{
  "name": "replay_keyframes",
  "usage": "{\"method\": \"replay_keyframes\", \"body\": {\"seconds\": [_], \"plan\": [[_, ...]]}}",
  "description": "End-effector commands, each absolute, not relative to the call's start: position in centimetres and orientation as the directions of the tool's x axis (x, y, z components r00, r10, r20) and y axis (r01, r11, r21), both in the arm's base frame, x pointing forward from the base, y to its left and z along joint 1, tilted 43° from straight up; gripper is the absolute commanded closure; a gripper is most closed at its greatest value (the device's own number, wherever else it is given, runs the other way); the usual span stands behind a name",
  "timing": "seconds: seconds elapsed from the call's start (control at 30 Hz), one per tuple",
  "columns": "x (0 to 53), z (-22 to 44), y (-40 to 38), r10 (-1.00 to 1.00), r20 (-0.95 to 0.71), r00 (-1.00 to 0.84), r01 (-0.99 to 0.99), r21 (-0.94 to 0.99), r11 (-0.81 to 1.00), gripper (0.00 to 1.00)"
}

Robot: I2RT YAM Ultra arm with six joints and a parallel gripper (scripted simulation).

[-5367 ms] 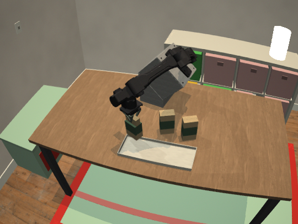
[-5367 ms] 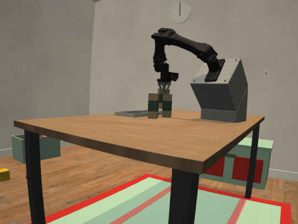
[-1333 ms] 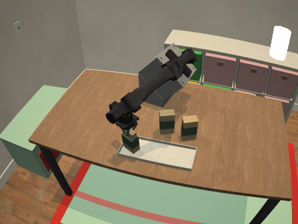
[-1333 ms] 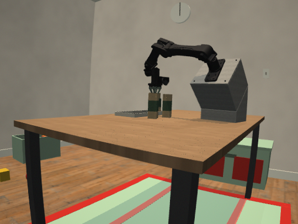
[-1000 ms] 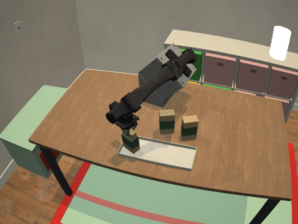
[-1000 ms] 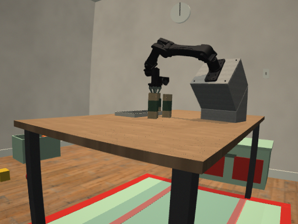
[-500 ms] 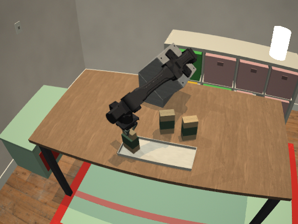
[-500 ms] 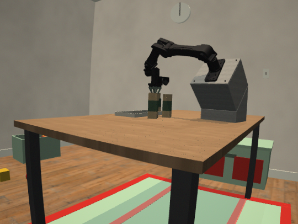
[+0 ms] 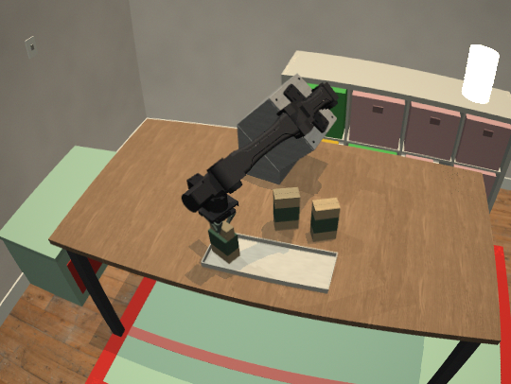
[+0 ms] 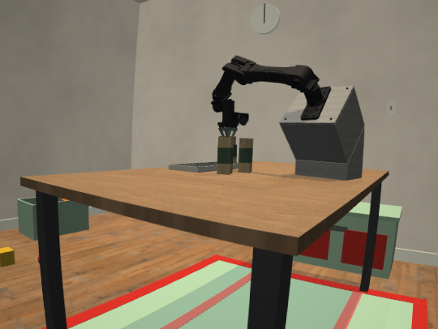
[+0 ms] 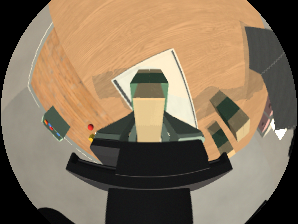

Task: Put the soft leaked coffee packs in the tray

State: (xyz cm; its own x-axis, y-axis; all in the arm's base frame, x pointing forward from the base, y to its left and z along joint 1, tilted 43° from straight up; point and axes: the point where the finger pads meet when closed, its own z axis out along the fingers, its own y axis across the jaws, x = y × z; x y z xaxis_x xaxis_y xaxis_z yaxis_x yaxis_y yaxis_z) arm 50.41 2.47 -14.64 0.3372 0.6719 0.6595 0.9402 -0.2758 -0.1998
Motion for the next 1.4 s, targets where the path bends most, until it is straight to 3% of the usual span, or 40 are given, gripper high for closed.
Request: {"method": "replay_keyframes", "body": {"seconds": [0.0,0.8,0.83,1.37], "plan": [[51.23,-13.23,0.25,0.669,0.659,0.346,0.934,-0.169,-0.316,0.76],[51.23,-13.23,0.25,0.669,0.659,0.346,0.934,-0.169,-0.316,0.76],[51.23,-13.23,0.25,0.669,0.659,0.346,0.934,-0.169,-0.316,0.23],[51.23,-13.23,0.25,0.669,0.659,0.345,0.934,-0.169,-0.316,0.23]]}}
